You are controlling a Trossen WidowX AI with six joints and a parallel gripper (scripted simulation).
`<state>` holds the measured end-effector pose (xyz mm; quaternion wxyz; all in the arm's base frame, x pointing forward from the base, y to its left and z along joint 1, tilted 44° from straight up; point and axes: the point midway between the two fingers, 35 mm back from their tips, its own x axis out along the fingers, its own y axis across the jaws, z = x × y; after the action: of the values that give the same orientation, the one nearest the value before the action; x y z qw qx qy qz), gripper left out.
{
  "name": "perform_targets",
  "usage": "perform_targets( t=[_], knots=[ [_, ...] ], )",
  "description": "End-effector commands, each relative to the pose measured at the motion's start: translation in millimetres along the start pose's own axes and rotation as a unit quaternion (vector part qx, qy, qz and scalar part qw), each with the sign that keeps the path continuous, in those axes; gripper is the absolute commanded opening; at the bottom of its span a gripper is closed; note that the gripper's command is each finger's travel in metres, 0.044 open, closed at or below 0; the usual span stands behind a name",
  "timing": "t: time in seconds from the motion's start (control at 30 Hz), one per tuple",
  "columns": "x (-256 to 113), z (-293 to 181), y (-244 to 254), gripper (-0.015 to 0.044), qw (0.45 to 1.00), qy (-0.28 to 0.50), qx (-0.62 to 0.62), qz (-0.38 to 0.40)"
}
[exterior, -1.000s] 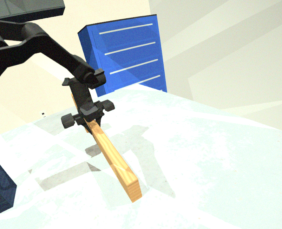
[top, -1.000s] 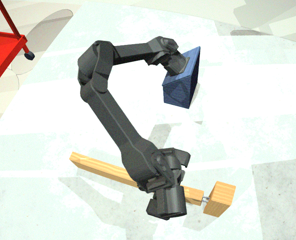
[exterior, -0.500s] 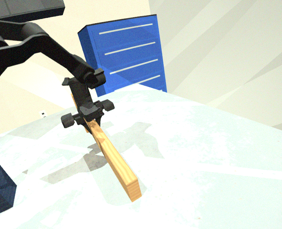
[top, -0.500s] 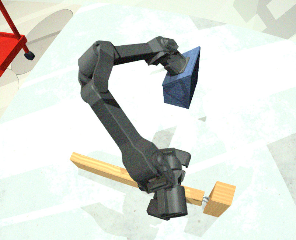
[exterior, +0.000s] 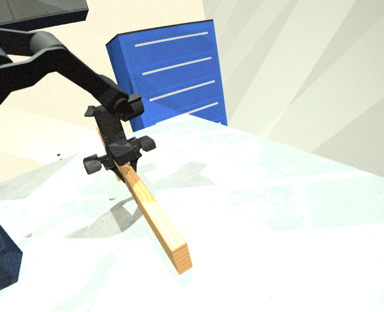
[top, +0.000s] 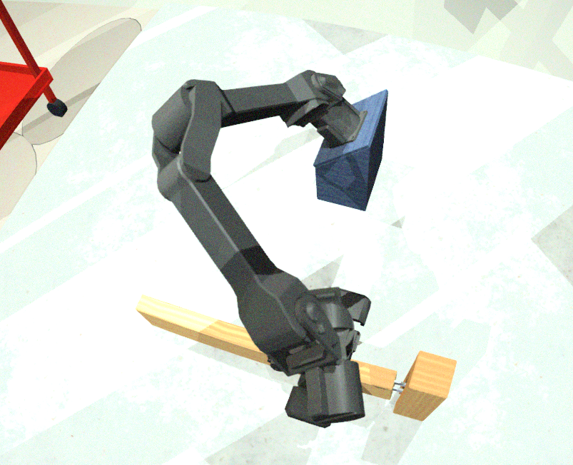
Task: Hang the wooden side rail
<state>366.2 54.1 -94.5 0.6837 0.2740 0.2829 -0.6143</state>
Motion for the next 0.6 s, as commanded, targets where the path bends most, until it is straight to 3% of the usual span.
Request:
perform_targets(
  t=[0.0,0.57],
  knots=[
    [-3.4,-3.2,0.6,0.0,1.0,0.002,0.0,0.003],
    [-2.9,-5.1,-0.1,0.0,1.0,0.002,0.0,0.003]
  ],
)
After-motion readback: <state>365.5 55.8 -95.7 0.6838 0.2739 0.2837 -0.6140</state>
